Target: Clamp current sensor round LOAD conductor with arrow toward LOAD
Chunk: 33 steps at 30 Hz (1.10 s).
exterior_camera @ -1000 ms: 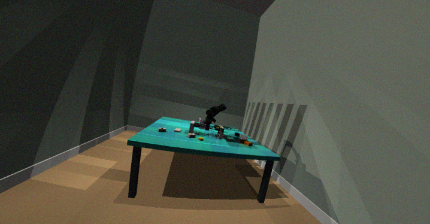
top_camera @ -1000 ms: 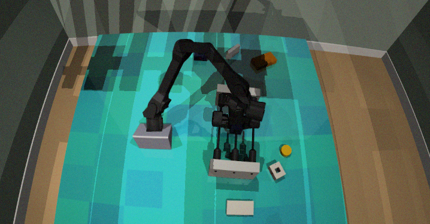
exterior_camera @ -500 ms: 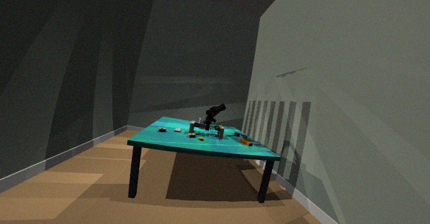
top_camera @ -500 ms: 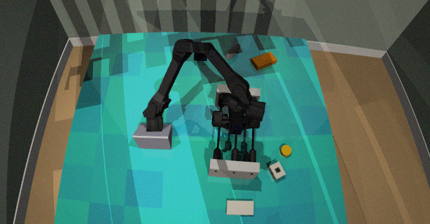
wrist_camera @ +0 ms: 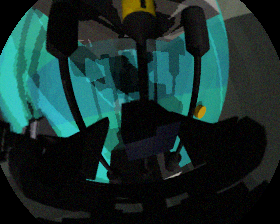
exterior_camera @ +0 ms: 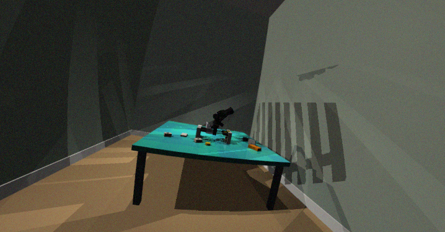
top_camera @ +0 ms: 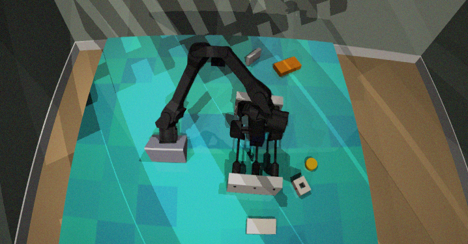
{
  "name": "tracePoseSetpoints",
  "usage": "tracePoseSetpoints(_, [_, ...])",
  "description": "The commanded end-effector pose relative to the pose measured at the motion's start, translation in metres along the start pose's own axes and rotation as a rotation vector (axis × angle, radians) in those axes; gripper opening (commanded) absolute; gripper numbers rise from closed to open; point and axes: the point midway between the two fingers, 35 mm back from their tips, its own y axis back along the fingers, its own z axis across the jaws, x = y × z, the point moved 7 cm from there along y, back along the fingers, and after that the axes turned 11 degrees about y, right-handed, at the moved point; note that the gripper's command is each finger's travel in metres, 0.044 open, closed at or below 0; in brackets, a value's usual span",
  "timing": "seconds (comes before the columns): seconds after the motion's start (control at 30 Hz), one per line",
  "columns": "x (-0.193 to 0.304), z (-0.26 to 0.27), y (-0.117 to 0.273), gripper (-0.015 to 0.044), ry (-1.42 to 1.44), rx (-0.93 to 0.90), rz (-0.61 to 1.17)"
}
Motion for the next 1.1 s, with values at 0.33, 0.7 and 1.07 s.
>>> tracePoseSetpoints(0.33, [-0.001,0.02,0.1,0.044,0.007,0.126,0.03])
tracePoseSetpoints(0.7, [-0.001,0.02,0.1,0.044,0.007,0.126,0.03])
tracePoseSetpoints(1.07, [-0.001,0.02,0.1,0.044,0.007,0.126,0.03])
